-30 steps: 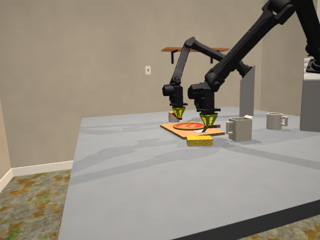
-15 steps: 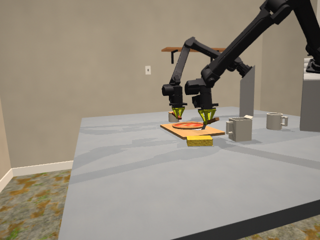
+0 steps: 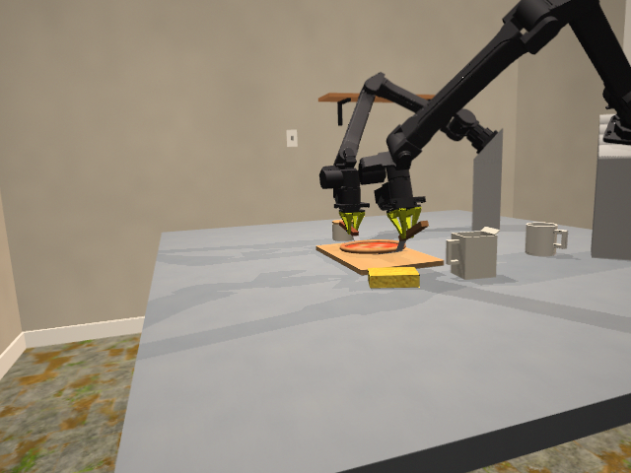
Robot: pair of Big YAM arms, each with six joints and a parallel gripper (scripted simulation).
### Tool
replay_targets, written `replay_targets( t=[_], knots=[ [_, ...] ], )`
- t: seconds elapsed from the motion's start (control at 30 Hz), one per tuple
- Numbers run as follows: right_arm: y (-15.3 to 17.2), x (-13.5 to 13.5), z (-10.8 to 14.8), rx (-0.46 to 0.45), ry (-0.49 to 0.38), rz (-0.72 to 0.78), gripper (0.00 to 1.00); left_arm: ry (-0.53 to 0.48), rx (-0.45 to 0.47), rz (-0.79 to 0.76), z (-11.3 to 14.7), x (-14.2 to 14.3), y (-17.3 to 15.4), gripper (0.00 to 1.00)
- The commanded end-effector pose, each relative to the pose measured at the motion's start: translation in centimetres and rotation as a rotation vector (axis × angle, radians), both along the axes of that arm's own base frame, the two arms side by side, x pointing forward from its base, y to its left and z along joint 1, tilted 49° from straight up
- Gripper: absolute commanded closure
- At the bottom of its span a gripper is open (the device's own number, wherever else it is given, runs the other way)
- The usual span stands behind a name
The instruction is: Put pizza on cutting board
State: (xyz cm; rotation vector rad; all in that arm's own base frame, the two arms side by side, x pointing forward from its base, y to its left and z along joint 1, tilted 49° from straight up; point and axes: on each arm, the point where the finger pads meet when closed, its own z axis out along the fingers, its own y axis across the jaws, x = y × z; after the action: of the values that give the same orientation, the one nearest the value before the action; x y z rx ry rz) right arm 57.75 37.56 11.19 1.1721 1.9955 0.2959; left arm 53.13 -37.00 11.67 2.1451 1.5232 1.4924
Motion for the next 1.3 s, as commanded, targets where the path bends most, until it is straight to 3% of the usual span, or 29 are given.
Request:
replay_targets(
  t=[0.0, 0.03, 0.07, 0.6, 0.8, 0.83, 1.07, 1.27],
  knots=[
    [1.9, -0.5, 0.5, 0.004, -0.006, 0.029, 0.94, -0.028, -0.034, -0.007, 2.4, -0.4, -1.0, 0.94],
    [1.9, -0.5, 0.5, 0.003, -0.006, 0.029, 0.94, -0.029, -0.034, -0.011, 2.3, -0.4, -1.3, 0.94],
    [2.0, -0.5, 0.5, 0.003, -0.005, 0.03, 0.94, -0.022, -0.018, -0.001, 2.1, 0.2, 0.5, 0.94],
    [2.0, -0.7, 0.1, -0.002, 0.0, 0.032, 0.94, -0.026, -0.025, -0.003, 3.5, 0.8, 2.2, 0.94],
    [2.0, -0.7, 0.1, -0.002, -0.001, 0.032, 0.94, -0.025, -0.029, -0.022, 3.6, 0.1, 1.5, 0.94],
    [2.0, -0.7, 0.1, -0.002, -0.001, 0.032, 0.94, -0.019, -0.021, -0.009, 3.4, 0.7, 2.6, 0.94],
    [2.0, -0.8, 0.3, 0.002, -0.001, 0.033, 0.94, -0.037, -0.033, -0.004, 5.3, 1.6, 3.5, 0.94],
    [2.0, -0.8, 0.5, 0.004, -0.002, 0.034, 0.94, -0.017, -0.015, -0.006, 3.5, 1.0, 4.3, 0.94]
  ],
)
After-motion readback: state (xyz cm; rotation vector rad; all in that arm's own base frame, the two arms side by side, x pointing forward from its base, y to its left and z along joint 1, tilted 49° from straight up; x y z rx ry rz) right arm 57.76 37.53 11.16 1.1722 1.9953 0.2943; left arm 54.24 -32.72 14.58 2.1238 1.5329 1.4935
